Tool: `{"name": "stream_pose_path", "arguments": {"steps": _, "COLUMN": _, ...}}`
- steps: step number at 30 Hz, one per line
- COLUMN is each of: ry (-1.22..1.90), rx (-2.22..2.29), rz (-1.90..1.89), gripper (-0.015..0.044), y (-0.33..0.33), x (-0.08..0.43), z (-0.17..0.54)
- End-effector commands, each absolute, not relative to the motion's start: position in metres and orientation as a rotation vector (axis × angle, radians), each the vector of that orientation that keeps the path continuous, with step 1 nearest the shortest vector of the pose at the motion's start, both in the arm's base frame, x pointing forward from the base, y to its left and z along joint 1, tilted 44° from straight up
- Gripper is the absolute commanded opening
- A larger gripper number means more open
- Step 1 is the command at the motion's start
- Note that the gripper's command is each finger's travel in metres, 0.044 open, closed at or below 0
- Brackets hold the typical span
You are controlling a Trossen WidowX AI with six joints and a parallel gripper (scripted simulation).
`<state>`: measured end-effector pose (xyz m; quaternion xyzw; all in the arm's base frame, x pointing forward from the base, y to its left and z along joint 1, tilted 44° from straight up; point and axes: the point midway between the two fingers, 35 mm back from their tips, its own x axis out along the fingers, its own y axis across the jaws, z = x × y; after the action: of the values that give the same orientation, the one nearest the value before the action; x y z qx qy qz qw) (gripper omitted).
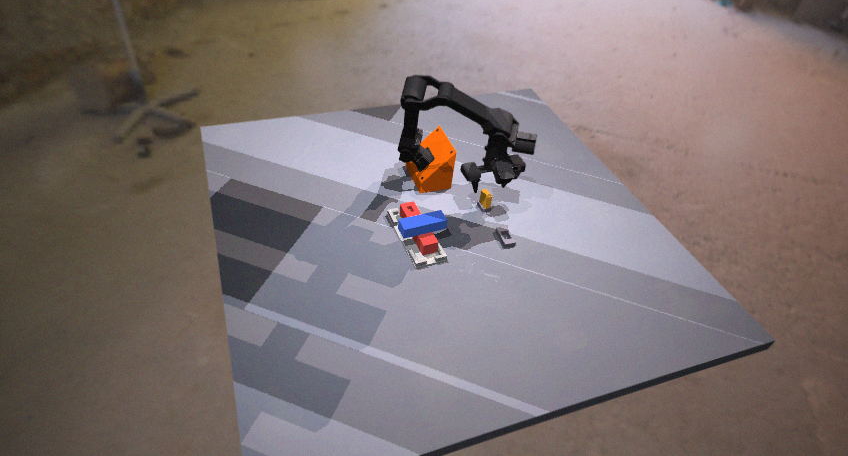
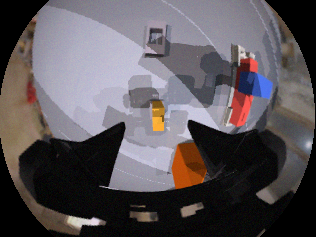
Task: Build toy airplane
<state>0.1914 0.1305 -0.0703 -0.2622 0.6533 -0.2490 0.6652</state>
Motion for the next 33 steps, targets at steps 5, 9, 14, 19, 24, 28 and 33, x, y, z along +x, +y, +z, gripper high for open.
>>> {"name": "stream_pose_path", "arguments": {"steps": 5, "ry": 1.483, "rx": -0.606, "rz": -0.571, "gripper": 0.044, "y": 0.118, "x": 0.19, "z": -0.081}}
{"name": "stream_pose_path", "arguments": {"steps": 9, "ry": 1.483, "rx": -0.606, "rz": -0.571, "gripper": 0.044, "y": 0.113, "x": 0.19, "z": -0.086}}
{"name": "stream_pose_path", "arguments": {"steps": 14, "ry": 1.482, "rx": -0.606, "rz": -0.571, "gripper": 0.044, "y": 0.108, "x": 0.191, "z": -0.091}}
{"name": "stream_pose_path", "arguments": {"steps": 19, "ry": 1.482, "rx": -0.606, "rz": -0.571, "gripper": 0.044, "y": 0.102, "x": 0.191, "z": -0.097}}
{"name": "stream_pose_path", "arguments": {"steps": 24, "ry": 1.482, "rx": -0.607, "rz": -0.572, "gripper": 0.044, "y": 0.096, "x": 0.19, "z": -0.103}}
{"name": "stream_pose_path", "arguments": {"steps": 28, "ry": 1.482, "rx": -0.607, "rz": -0.572, "gripper": 0.044, "y": 0.092, "x": 0.19, "z": -0.107}}
{"name": "stream_pose_path", "arguments": {"steps": 33, "ry": 1.482, "rx": -0.607, "rz": -0.573, "gripper": 0.0361, "y": 0.091, "x": 0.19, "z": -0.107}}
